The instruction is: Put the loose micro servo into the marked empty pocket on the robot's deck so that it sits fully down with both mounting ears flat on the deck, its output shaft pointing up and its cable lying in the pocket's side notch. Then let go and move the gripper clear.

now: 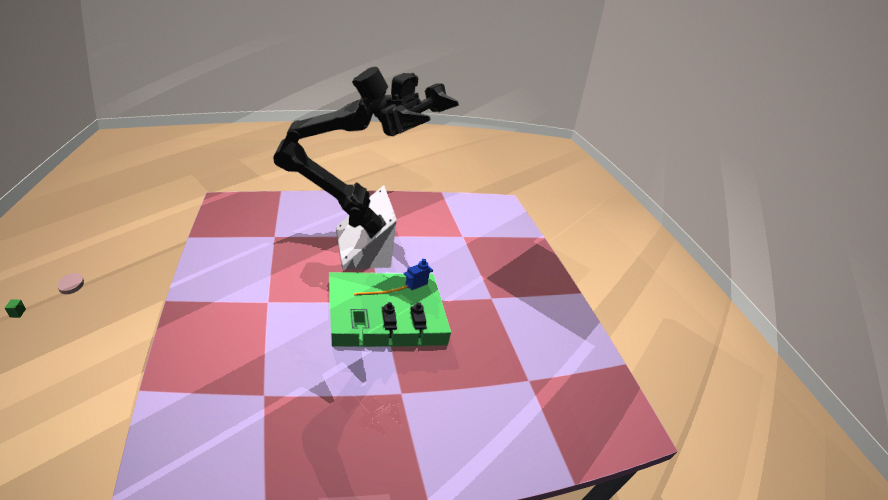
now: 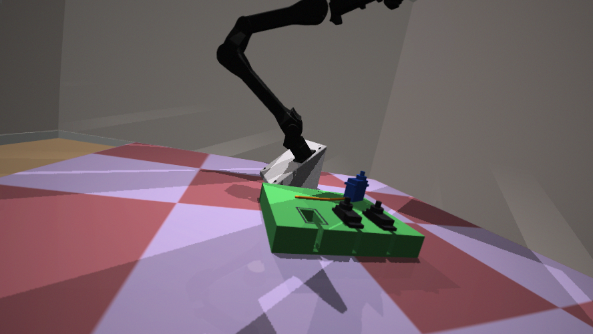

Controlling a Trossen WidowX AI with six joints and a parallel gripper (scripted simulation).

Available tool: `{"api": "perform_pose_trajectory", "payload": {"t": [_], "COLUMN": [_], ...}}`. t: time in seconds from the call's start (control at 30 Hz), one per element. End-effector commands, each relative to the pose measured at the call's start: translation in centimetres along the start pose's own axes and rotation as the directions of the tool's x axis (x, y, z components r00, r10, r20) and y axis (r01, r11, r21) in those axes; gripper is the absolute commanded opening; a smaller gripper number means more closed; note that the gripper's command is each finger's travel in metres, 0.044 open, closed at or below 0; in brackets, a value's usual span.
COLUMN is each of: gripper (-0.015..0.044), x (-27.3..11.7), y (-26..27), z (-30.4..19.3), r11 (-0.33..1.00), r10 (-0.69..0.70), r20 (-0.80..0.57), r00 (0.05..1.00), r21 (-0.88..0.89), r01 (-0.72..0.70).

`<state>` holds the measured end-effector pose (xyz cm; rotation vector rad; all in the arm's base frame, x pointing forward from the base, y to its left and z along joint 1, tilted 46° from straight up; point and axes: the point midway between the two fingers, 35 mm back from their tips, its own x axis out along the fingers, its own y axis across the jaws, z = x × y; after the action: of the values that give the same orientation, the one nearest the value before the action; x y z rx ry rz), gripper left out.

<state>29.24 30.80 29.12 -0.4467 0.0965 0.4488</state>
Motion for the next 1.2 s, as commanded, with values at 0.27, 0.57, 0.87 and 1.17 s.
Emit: {"api": "perform_pose_trajectory", "payload": {"t": [0.27, 0.57, 0.87, 1.17], "gripper": [0.044, 0.044, 0.044, 0.044], "x": [2.4, 2.9, 2.2, 0.6], "y": [1.3, 1.4, 1.0, 0.3], "z": [-8.7, -14.9, -20.8, -26.1], "r11": [0.97, 0.908, 0.806, 0.66], "r10": [0.022, 0.006, -0.024, -0.063], "r20": [-0.294, -0.496, -0.676, -0.821], "r00": [0.956, 0.868, 0.737, 0.568], "r21": [0.237, 0.366, 0.423, 0.393], "r01": [0.051, 0.204, 0.414, 0.64]}}
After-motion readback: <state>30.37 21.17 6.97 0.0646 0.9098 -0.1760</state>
